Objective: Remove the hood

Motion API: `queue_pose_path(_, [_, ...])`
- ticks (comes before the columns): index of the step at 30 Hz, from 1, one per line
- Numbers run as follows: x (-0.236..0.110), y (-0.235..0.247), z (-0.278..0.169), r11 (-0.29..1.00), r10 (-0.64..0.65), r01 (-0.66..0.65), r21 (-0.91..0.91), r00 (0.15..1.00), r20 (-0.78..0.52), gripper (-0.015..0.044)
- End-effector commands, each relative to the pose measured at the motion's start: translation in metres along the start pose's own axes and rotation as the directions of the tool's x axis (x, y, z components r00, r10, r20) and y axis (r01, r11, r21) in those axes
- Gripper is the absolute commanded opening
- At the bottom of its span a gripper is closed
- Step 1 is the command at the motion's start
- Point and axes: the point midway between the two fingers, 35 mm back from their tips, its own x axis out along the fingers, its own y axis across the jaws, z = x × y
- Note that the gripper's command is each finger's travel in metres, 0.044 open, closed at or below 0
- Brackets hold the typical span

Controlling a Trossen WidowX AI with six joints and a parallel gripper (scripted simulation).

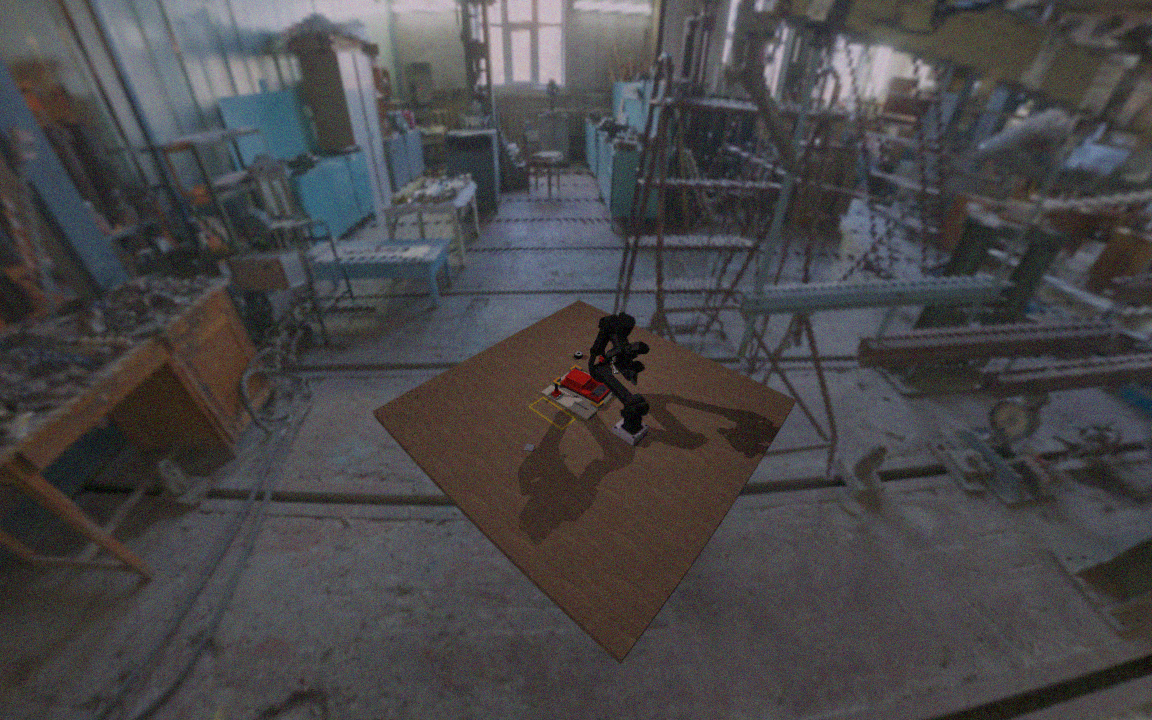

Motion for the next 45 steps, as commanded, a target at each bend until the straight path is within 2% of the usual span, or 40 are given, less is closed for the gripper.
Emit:
queue_pose_path(1, [0.000,0.000,0.000,1.000,-0.002,0.002,0.004,1.000,-0.006,0.0247])
queue_pose_path(8, [0.009,-0.015,0.011,0.986,-0.049,0.085,0.146,0.971,-0.232,0.0431])
queue_pose_path(9, [0.011,-0.017,0.011,0.980,-0.053,0.101,0.169,0.962,-0.267,0.0440])
queue_pose_path(19, [0.033,-0.049,-0.002,0.895,-0.021,0.281,0.346,0.802,-0.598,0.0440])
queue_pose_path(27, [0.039,-0.078,-0.037,0.754,0.053,0.484,0.444,0.629,-0.775,0.0440])
queue_pose_path(36, [0.022,-0.099,-0.093,0.516,0.188,0.718,0.467,0.437,-0.880,0.0440])
queue_pose_path(45, [-0.021,-0.098,-0.155,0.212,0.357,0.901,0.379,0.289,-0.888,0.0440])
